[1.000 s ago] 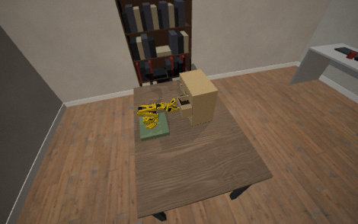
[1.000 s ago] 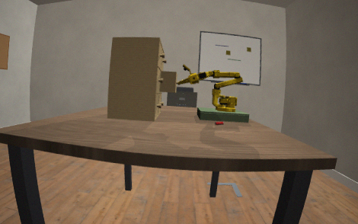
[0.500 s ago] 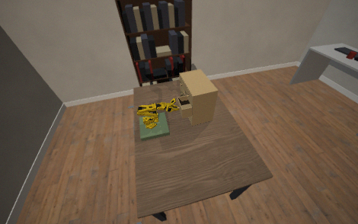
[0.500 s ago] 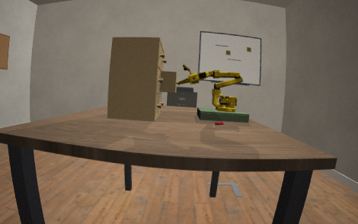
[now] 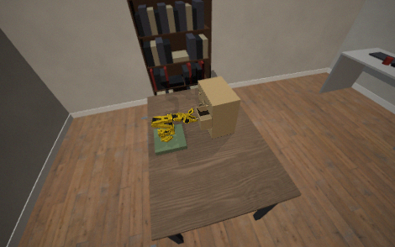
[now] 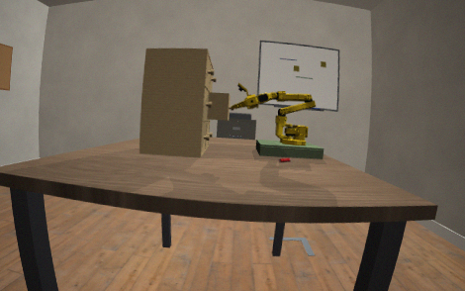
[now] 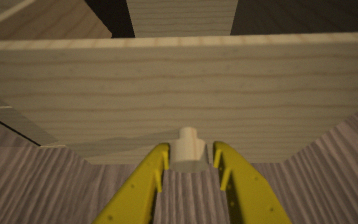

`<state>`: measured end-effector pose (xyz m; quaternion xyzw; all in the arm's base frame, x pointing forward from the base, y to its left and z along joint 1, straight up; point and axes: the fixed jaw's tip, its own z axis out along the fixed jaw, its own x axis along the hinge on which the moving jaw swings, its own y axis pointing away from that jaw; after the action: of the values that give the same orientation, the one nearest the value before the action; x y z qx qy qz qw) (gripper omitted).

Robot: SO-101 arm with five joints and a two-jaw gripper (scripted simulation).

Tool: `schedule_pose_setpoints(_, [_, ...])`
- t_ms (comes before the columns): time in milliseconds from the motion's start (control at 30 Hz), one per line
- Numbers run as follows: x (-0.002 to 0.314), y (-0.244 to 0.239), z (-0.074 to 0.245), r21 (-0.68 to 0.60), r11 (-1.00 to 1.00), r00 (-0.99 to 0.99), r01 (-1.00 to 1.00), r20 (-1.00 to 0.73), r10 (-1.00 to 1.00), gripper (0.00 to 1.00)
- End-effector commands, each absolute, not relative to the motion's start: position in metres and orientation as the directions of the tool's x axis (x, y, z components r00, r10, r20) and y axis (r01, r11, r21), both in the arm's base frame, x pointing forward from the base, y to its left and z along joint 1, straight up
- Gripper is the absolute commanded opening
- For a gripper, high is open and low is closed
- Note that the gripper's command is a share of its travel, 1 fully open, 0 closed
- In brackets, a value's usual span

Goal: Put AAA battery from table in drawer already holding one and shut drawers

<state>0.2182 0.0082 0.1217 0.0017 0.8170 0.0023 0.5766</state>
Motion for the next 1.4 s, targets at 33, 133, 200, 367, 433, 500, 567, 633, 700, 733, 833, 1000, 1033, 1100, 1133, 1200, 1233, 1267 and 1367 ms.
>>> schedule_pose_setpoints(33, [0.217,0.006,0.120,0.003,1.000,-0.341,0.007,-0.940,0.005,0.16])
schedule_pose_setpoints(133, [0.217,0.006,0.120,0.003,1.000,-0.341,0.007,-0.940,0.005,0.18])
schedule_pose_setpoints(200, [0.217,0.006,0.120,0.003,1.000,-0.341,0.007,-0.940,0.005,0.19])
schedule_pose_setpoints(367, [0.217,0.006,0.120,0.003,1.000,-0.341,0.007,-0.940,0.005,0.21])
schedule_pose_setpoints(433, [0.216,0.006,0.120,0.001,1.000,-0.348,0.008,-0.938,0.004,0.21])
schedule_pose_setpoints(500, [0.212,0.006,0.121,-0.001,1.000,-0.362,0.009,-0.932,0.002,0.21])
schedule_pose_setpoints(567, [0.208,0.005,0.122,-0.004,1.000,-0.376,0.009,-0.927,-0.001,0.21])
schedule_pose_setpoints(633, [0.205,0.005,0.122,-0.007,1.000,-0.390,0.010,-0.921,-0.003,0.21])
schedule_pose_setpoints(700, [0.200,0.005,0.123,-0.010,1.000,-0.404,0.011,-0.915,-0.005,0.21])
schedule_pose_setpoints(733, [0.198,0.005,0.123,-0.011,1.000,-0.411,0.011,-0.912,-0.006,0.21])
schedule_pose_setpoints(833, [0.192,0.004,0.123,-0.016,1.000,-0.431,0.011,-0.902,-0.009,0.21])
schedule_pose_setpoints(1000, [0.184,0.004,0.123,-0.020,1.000,-0.452,0.012,-0.892,-0.012,0.21])
schedule_pose_setpoints(1033, [0.182,0.004,0.123,-0.021,1.000,-0.458,0.012,-0.889,-0.013,0.21])
schedule_pose_setpoints(1100, [0.177,0.003,0.122,-0.023,1.000,-0.472,0.012,-0.882,-0.015,0.21])
schedule_pose_setpoints(1133, [0.174,0.003,0.122,-0.025,1.000,-0.478,0.012,-0.878,-0.016,0.21])
schedule_pose_setpoints(1200, [0.170,0.003,0.121,-0.027,1.000,-0.489,0.012,-0.872,-0.017,0.21])
schedule_pose_setpoints(1233, [0.170,0.003,0.121,-0.027,1.000,-0.489,0.012,-0.872,-0.017,0.21])
schedule_pose_setpoints(1267, [0.170,0.003,0.121,-0.027,1.000,-0.489,0.012,-0.872,-0.017,0.21])
schedule_pose_setpoints(1367, [0.170,0.003,0.121,-0.027,1.000,-0.489,0.012,-0.872,-0.017,0.21])
